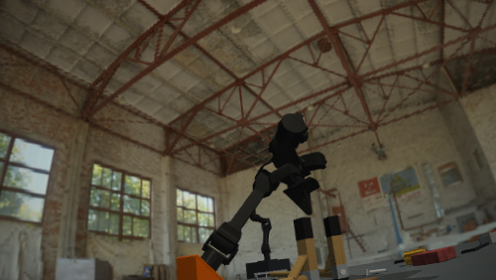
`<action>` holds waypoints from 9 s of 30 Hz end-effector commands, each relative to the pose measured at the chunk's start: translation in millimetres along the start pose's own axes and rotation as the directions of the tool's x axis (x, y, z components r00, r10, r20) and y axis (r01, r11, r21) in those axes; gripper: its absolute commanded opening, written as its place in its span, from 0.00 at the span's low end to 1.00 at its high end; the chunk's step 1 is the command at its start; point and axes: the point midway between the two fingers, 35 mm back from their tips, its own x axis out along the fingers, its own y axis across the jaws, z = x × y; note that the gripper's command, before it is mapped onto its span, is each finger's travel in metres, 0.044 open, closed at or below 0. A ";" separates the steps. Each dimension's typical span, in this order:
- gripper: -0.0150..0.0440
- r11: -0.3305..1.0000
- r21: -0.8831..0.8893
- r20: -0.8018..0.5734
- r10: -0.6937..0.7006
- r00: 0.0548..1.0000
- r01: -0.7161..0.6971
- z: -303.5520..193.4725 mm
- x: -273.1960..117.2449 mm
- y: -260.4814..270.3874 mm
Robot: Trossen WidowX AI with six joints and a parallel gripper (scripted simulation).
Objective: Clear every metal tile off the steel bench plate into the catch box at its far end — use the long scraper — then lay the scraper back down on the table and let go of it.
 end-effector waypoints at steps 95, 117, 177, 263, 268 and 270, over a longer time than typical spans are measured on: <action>0.25 1.000 -0.018 -0.013 -0.027 1.000 0.026 68.1 83.4 26.7; 0.25 0.999 -0.019 -0.011 -0.025 1.000 0.025 100.3 92.1 41.7; 0.25 1.000 -0.021 -0.005 -0.016 1.000 0.016 154.5 52.5 71.4; 0.25 0.535 -0.835 -0.219 -0.104 0.970 -0.131 -89.6 -42.4 -250.0; 0.25 0.476 -0.865 -0.224 -0.080 0.971 -0.160 -110.2 -45.7 -256.3; 0.25 0.451 -0.876 -0.225 -0.070 0.972 -0.171 -118.4 -46.9 -258.4</action>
